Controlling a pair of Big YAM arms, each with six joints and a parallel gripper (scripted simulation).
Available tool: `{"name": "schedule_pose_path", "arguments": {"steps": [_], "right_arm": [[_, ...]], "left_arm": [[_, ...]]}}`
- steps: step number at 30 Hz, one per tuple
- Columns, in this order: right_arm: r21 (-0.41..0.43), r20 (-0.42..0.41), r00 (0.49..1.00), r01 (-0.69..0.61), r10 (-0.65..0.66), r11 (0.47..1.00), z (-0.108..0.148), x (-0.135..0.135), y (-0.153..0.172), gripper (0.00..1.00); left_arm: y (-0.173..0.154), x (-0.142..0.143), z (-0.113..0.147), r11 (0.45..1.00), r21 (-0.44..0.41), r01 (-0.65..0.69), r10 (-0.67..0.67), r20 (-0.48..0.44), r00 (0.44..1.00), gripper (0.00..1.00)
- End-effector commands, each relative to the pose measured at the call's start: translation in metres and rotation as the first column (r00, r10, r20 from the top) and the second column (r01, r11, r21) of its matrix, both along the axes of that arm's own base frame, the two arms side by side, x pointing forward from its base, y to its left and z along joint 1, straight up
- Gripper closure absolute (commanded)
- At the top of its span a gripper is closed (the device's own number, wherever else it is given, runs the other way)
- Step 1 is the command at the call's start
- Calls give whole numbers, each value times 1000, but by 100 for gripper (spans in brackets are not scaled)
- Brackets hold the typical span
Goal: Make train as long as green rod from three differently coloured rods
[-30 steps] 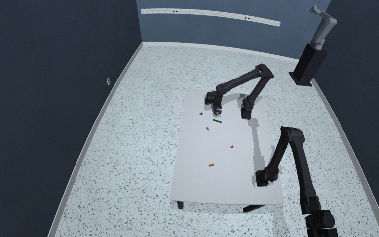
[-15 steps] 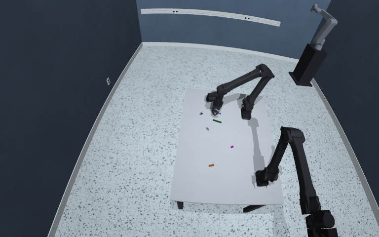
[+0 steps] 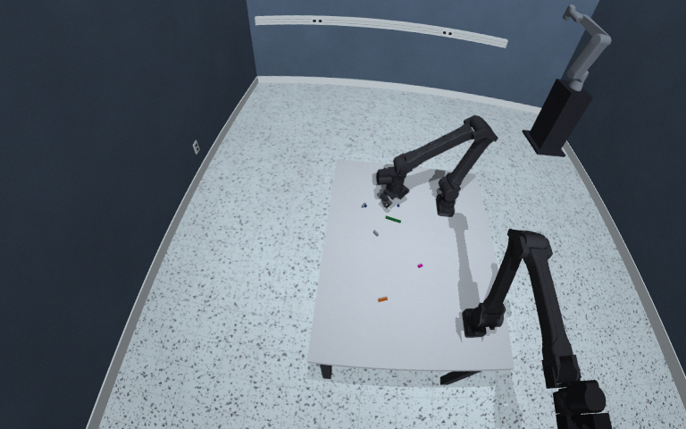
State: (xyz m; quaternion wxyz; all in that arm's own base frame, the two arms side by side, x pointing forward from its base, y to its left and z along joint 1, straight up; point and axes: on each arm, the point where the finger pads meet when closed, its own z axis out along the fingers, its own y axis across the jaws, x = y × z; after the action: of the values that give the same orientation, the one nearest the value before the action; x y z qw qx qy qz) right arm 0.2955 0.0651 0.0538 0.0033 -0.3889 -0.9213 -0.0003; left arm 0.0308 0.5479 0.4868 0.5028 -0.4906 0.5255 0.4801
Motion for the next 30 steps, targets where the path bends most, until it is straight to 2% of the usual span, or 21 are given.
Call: {"name": "schedule_pose_path", "arguments": {"steps": [1,2,4,7,9,12,15,17,19,23,25,30], "right_arm": [[1,25,990,136,-136,991,12,3,6,0],[1,25,990,136,-136,991,12,3,6,0],[-3,13,971,238,-238,971,7,-4,6,0],[7,27,945,325,-325,946,13,2,8,0],[0,16,924,382,-382,924,8,-5,8,0],[8,23,885,464,-464,886,12,-1,10,0],[0,13,839,544,-543,839,7,-8,9,0],[13,23,805,593,-593,805,12,-2,12,0],[13,23,805,593,-593,805,12,-2,12,0],[2,13,750,661,-661,750,7,-10,11,0],[15,21,734,679,-679,734,12,-4,13,0],[13,18,720,694,-694,720,11,-5,13,0]], "left_arm": [[-4,-5,14,999,33,-11,10,13,1000,0],[-4,-5,14,999,33,-11,10,13,1000,0],[-4,-5,14,999,33,-11,10,13,1000,0],[-4,-5,14,999,33,-11,10,13,1000,0],[-4,-5,14,999,33,-11,10,13,1000,0],[-4,-5,14,999,33,-11,10,13,1000,0],[-4,-5,14,999,33,-11,10,13,1000,0],[-4,-5,14,999,33,-11,10,13,1000,0],[-4,-5,14,999,33,-11,10,13,1000,0],[-4,-5,14,999,33,-11,10,13,1000,0],[-4,-5,14,999,33,-11,10,13,1000,0],[-4,-5,14,999,33,-11,10,13,1000,0]]}}
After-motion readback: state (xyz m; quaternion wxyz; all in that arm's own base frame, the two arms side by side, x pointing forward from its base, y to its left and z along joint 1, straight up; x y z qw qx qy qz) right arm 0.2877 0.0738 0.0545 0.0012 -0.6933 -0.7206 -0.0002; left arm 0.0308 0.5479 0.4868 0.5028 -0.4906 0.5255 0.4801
